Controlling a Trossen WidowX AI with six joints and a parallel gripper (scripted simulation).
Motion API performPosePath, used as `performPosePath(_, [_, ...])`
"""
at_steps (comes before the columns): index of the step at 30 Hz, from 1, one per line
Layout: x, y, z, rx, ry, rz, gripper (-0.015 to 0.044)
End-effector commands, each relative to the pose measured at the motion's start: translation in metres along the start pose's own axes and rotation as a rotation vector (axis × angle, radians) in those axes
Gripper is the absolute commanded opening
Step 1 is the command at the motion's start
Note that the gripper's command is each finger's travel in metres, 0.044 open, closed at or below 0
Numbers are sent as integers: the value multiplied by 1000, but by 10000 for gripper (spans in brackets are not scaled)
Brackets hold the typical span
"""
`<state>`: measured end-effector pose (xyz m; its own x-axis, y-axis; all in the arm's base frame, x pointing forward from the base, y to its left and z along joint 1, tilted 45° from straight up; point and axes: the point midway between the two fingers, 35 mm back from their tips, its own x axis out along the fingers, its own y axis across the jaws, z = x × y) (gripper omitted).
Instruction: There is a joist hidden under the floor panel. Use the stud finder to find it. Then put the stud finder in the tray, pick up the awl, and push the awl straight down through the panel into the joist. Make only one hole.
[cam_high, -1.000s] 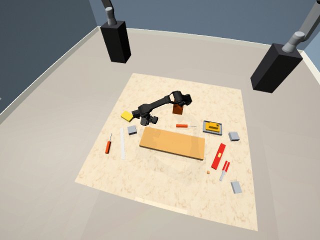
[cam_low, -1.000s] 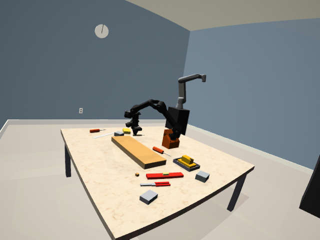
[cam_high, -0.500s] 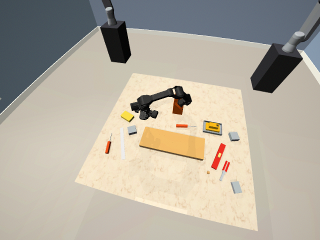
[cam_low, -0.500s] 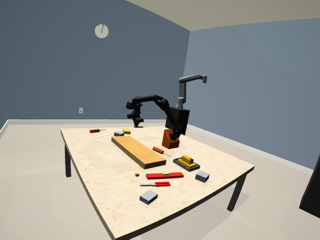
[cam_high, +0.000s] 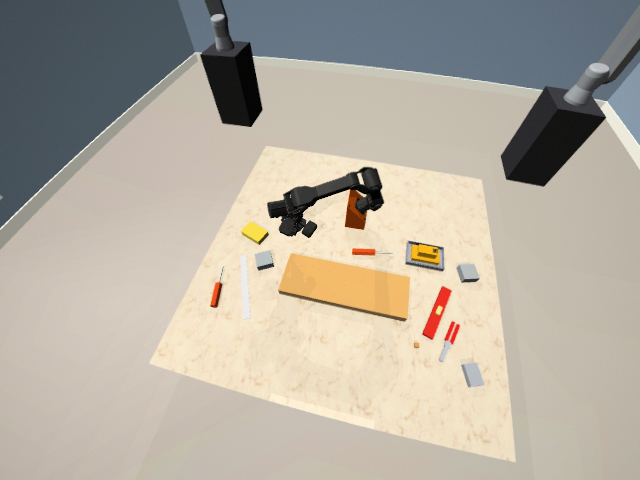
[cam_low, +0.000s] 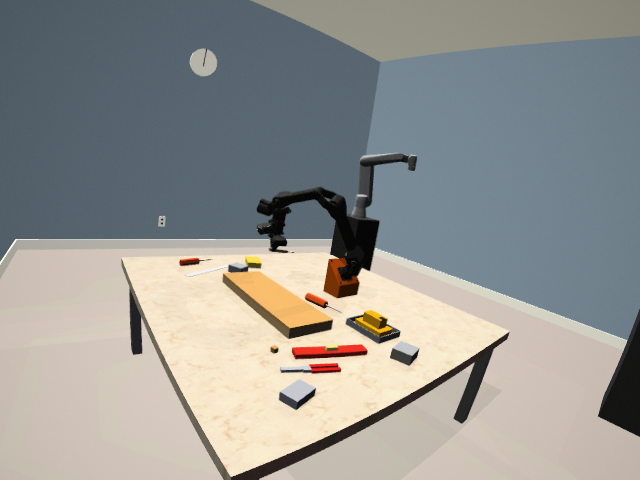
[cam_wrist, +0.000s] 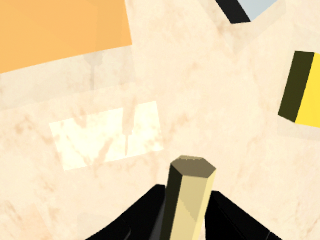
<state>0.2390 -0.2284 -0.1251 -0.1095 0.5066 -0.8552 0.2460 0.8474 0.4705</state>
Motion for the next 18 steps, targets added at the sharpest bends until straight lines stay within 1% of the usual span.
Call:
performPosePath(1, [-5, -5, -4, 68, -26, -85, 0])
performPosePath(18, [-26, -16, -19, 335, -189, -360, 0])
